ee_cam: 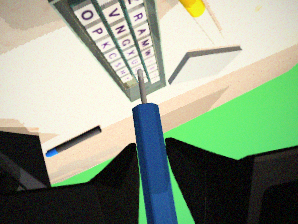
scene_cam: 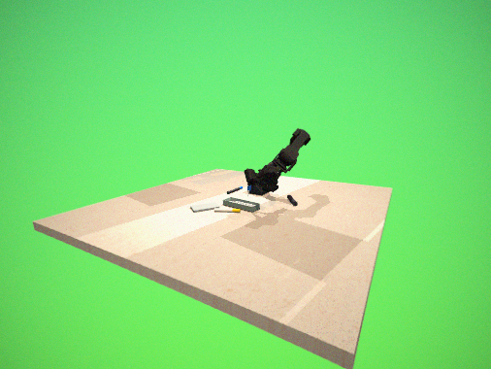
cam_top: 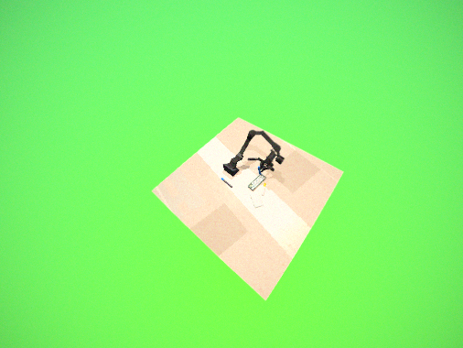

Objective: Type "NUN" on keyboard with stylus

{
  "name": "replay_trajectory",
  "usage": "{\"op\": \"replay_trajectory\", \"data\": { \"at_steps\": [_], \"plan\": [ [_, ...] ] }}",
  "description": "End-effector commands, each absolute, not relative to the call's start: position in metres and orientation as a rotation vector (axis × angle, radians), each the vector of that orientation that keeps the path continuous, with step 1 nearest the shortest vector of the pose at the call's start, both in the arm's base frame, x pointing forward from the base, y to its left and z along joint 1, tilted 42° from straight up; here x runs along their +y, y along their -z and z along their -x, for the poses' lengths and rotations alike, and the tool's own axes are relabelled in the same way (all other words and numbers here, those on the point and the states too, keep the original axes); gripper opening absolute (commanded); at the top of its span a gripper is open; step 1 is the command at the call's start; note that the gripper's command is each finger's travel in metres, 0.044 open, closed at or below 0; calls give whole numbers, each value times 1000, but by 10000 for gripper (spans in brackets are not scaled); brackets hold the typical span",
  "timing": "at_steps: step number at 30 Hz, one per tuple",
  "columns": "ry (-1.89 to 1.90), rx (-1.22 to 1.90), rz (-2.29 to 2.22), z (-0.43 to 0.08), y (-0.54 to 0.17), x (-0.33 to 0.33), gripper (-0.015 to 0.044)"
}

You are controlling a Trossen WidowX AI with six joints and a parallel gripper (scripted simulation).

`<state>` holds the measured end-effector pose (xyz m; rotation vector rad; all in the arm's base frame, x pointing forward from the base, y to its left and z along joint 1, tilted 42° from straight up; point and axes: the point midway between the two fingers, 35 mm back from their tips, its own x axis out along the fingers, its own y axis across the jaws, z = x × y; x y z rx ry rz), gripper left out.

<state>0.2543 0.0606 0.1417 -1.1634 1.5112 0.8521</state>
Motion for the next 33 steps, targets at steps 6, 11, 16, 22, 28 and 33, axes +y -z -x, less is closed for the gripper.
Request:
{"op": "replay_trajectory", "data": {
  "at_steps": [6, 11, 16, 22, 28, 33],
  "plan": [
    [-1070, 1442, 1427, -268, -144, 55, 0],
    [-1087, 1435, 1446, -269, -144, 55, 0],
    [-1088, 1435, 1446, -269, -137, 62, 0],
    [-1089, 1434, 1445, -268, -119, 78, 0],
    [-1089, 1434, 1445, -268, -117, 80, 53],
    [-1089, 1434, 1445, -268, -116, 81, 81]
  ]
}}
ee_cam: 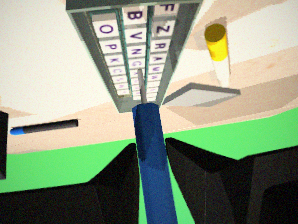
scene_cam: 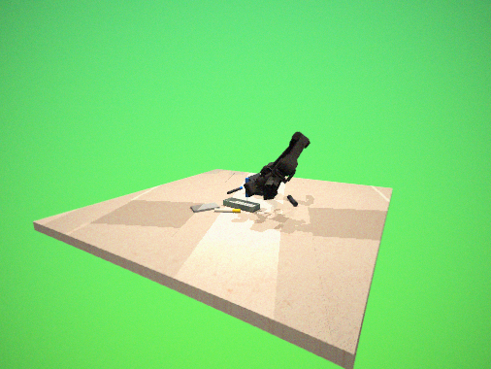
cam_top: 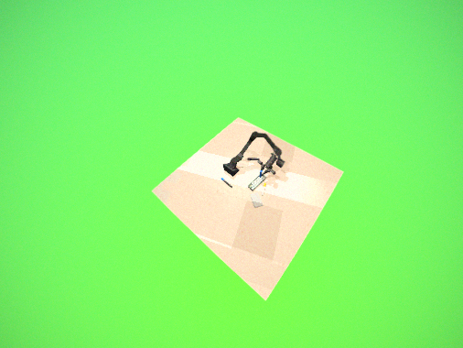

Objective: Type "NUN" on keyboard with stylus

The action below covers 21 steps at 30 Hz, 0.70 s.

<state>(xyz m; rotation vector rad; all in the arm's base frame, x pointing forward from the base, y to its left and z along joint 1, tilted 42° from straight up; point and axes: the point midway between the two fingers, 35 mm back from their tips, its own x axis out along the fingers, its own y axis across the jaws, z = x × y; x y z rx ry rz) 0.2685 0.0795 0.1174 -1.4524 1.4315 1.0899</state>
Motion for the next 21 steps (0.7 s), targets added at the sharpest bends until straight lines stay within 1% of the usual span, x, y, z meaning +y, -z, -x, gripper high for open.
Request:
{"op": "replay_trajectory", "data": {
  "at_steps": [1, 21],
  "plan": [
    [-1089, 1434, 1445, -268, -116, 81, 81],
    [-1089, 1434, 1445, -268, -110, 86, 81]
  ]
}}
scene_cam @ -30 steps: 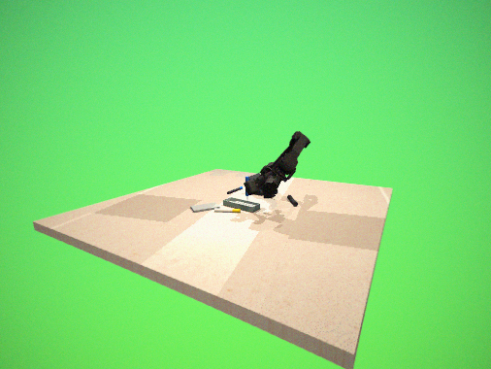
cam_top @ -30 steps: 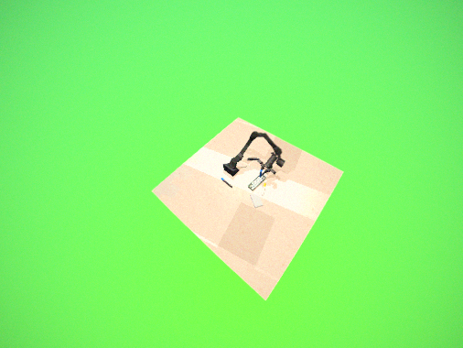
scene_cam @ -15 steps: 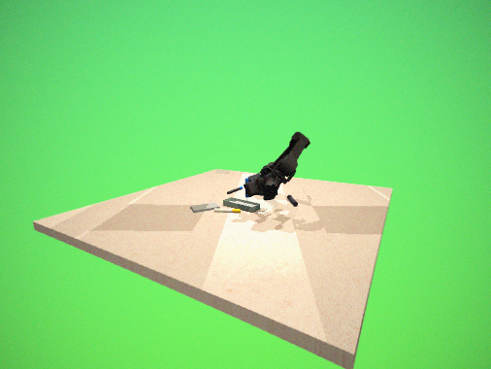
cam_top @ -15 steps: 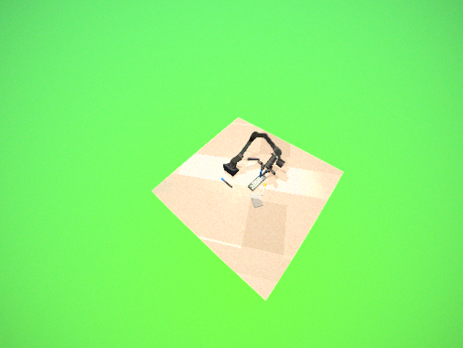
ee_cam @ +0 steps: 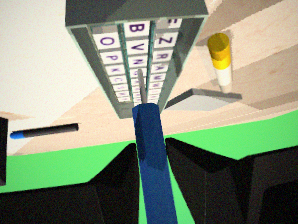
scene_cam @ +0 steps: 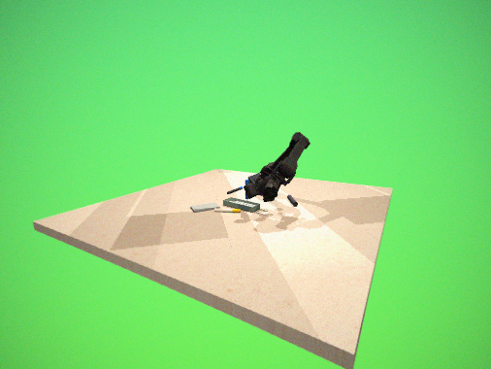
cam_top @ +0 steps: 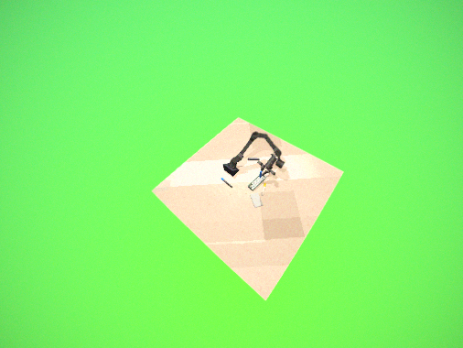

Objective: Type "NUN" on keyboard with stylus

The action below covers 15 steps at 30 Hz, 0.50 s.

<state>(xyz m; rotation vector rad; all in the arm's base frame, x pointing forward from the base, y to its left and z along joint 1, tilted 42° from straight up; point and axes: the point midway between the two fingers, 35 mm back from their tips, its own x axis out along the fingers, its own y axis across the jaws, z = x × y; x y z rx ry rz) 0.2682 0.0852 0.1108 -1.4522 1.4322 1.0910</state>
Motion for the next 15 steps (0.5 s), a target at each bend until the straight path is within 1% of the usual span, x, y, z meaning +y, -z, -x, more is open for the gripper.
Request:
{"op": "replay_trajectory", "data": {
  "at_steps": [1, 15],
  "plan": [
    [-1089, 1434, 1445, -268, -110, 86, 81],
    [-1089, 1434, 1444, -268, -105, 91, 81]
  ]
}}
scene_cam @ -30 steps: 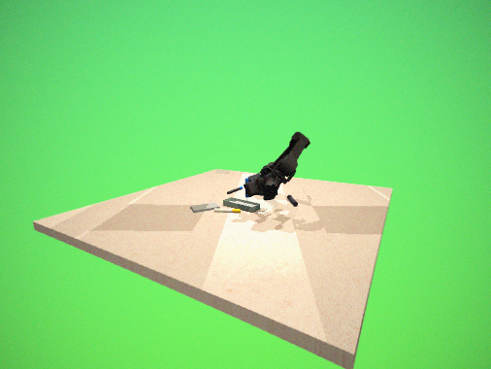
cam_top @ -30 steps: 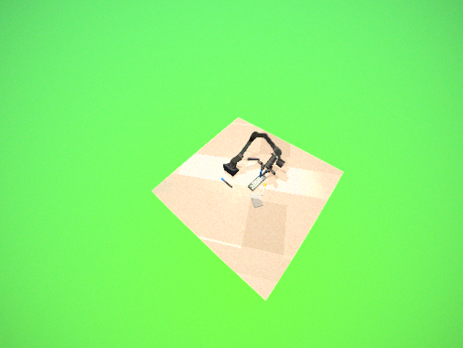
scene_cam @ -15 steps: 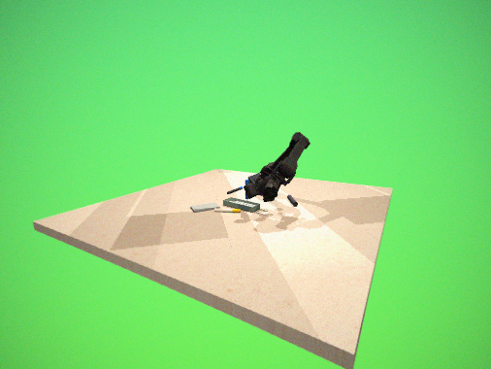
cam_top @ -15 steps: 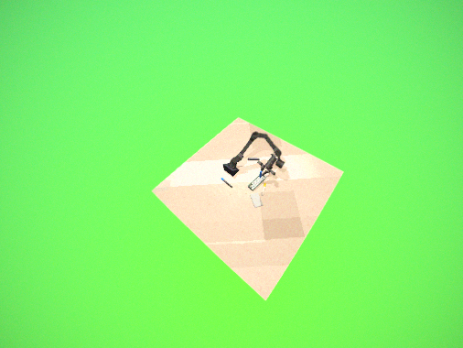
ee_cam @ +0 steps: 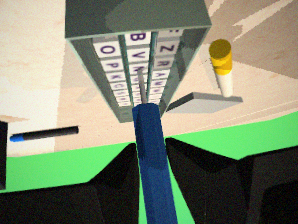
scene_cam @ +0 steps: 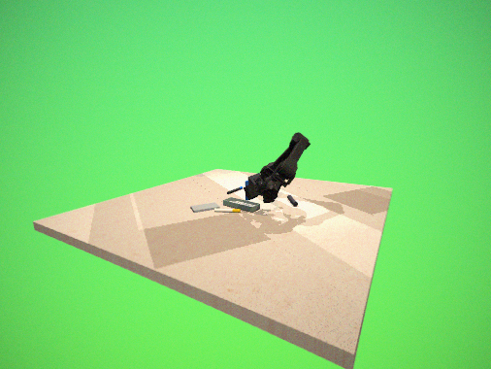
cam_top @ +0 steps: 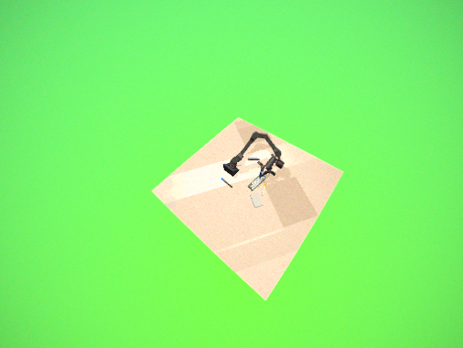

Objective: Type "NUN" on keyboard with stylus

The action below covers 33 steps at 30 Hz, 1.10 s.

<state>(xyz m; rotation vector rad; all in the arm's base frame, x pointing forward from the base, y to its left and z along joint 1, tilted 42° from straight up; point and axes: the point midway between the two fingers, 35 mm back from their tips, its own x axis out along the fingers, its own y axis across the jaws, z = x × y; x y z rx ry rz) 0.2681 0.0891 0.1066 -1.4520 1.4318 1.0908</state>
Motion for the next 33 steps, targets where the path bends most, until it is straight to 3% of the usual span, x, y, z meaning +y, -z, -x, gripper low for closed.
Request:
{"op": "replay_trajectory", "data": {
  "at_steps": [1, 33],
  "plan": [
    [-1089, 1434, 1444, -268, -105, 91, 81],
    [-1088, 1435, 1446, -269, -131, 66, 81]
  ]
}}
